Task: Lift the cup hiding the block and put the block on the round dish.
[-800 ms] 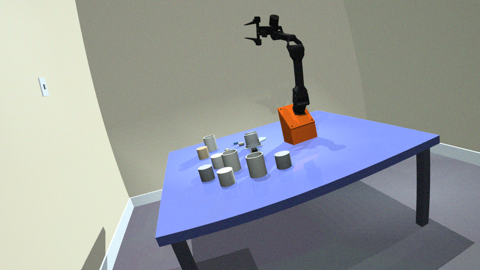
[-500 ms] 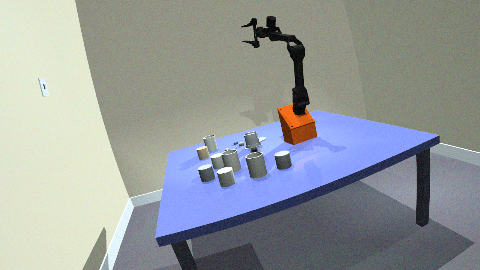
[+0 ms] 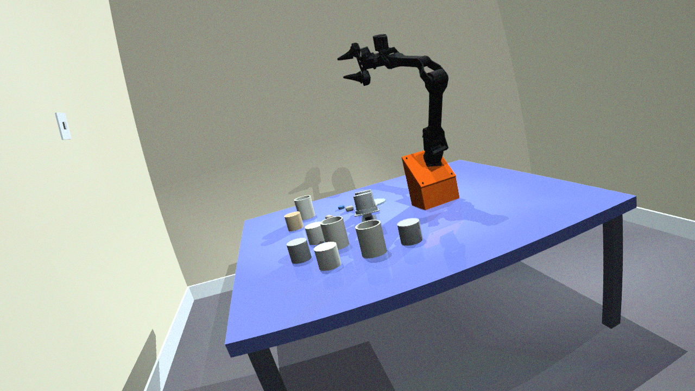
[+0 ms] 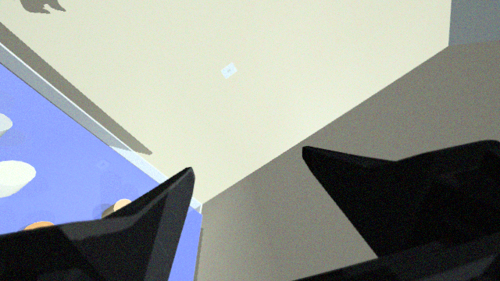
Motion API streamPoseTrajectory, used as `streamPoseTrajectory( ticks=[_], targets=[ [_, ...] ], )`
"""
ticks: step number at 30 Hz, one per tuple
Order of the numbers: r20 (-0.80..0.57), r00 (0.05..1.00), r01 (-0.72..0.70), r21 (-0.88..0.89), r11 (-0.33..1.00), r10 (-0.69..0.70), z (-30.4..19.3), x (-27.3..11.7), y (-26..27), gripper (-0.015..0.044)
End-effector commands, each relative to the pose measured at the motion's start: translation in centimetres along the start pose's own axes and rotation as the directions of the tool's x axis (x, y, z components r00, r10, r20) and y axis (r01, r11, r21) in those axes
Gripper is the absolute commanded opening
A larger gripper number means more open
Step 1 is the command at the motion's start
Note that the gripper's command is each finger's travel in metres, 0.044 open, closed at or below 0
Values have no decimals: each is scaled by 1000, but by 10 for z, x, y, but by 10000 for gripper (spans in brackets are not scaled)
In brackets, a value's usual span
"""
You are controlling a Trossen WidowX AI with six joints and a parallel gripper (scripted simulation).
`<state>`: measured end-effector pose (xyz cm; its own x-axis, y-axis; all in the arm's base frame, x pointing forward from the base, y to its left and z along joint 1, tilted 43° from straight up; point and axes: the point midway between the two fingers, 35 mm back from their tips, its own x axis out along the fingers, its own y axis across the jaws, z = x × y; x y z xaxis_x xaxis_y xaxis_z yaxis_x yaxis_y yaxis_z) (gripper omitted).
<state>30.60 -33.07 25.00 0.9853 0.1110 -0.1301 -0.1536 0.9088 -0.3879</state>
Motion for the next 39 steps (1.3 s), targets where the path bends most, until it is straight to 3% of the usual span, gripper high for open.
streamPoseTrajectory(
  ticks=[1,20,39],
  targets=[
    [-29,999,-31,122,992,35,1,11,28,440],
    [-192,937,-101,651,753,292,-1,25,198,440],
    [-366,718,104,898,428,592,-35,-35,370,440]
  ],
)
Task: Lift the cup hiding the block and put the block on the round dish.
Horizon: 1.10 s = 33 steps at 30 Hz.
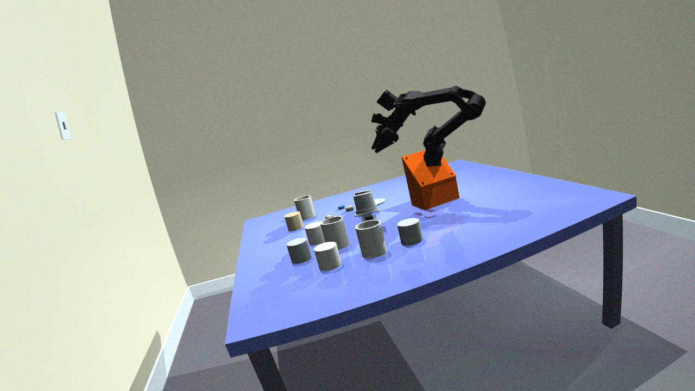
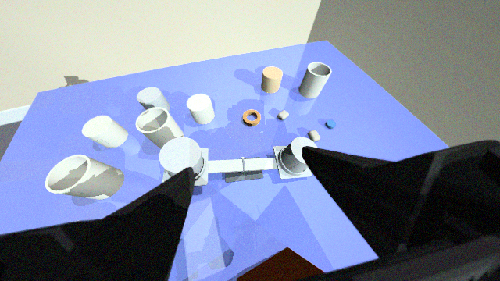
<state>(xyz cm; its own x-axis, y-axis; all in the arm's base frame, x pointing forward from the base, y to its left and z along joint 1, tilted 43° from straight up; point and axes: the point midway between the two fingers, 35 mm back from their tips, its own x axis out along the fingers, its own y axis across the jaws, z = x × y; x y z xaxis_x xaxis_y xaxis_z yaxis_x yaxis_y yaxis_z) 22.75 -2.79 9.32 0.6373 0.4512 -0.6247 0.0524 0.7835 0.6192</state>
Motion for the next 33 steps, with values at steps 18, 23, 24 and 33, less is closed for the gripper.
streamPoseTrajectory(
  ticks=[18,23,24,33],
  targets=[
    [-261,964,-4,-187,982,-46,-11,26,-16,440],
    [-311,949,-47,-285,957,-46,-6,34,-24,440],
    [-320,946,-57,-304,951,-45,-5,36,-25,440],
    [-400,915,-153,-471,869,-56,0,57,-51,440]
  ],
)
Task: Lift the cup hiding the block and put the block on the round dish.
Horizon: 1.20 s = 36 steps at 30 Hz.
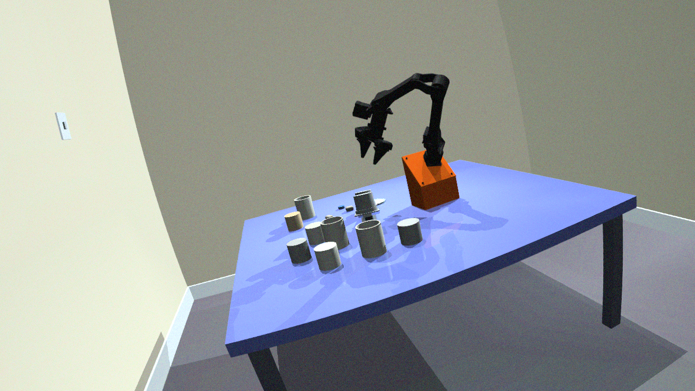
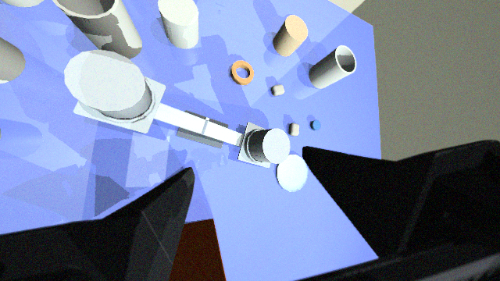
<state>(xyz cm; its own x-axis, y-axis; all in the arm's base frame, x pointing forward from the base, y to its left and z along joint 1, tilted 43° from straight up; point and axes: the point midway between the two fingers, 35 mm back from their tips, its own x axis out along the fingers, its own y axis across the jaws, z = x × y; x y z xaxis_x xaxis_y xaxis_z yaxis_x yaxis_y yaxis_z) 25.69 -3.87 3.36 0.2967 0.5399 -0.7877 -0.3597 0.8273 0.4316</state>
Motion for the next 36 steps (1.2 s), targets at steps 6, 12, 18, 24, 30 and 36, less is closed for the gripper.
streamPoseTrajectory(
  ticks=[6,12,18,24,30,36],
  targets=[
    [-87,995,-67,-229,971,49,1,21,-22,440],
    [-151,984,-149,-395,906,96,0,39,-36,440],
    [-210,967,-233,-525,819,141,-3,60,-49,440],
    [-267,946,-319,-641,698,187,-10,81,-61,440],
    [-321,918,-397,-739,545,233,-20,104,-72,440],
    [-359,894,-444,-793,417,268,-30,122,-79,440]
  ],
)
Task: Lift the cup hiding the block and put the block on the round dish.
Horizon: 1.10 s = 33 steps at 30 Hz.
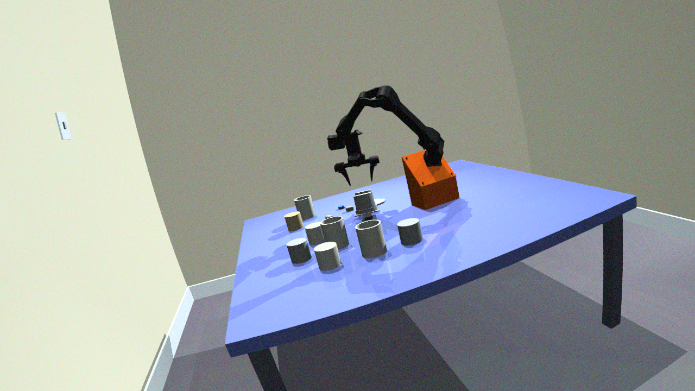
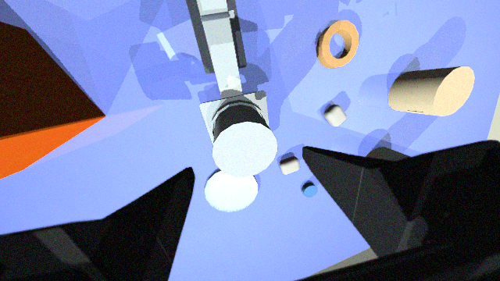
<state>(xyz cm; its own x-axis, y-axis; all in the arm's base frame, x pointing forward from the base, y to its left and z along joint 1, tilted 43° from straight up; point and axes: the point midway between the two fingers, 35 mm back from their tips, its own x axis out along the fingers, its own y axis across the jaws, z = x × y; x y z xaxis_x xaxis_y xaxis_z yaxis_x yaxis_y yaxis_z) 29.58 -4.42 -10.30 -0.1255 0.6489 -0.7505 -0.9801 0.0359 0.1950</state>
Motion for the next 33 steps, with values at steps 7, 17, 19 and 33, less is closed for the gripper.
streamPoseTrajectory(
  ticks=[7,17,19,33],
  targets=[
    [-1,1000,-24,-50,998,24,-3,20,-1,440],
    [-1,1000,-24,-50,998,24,-3,29,-1,440],
    [-1,1000,-24,-50,998,24,-3,32,-1,440],
    [0,1000,-24,-50,998,24,-3,55,-1,440]
  ],
)
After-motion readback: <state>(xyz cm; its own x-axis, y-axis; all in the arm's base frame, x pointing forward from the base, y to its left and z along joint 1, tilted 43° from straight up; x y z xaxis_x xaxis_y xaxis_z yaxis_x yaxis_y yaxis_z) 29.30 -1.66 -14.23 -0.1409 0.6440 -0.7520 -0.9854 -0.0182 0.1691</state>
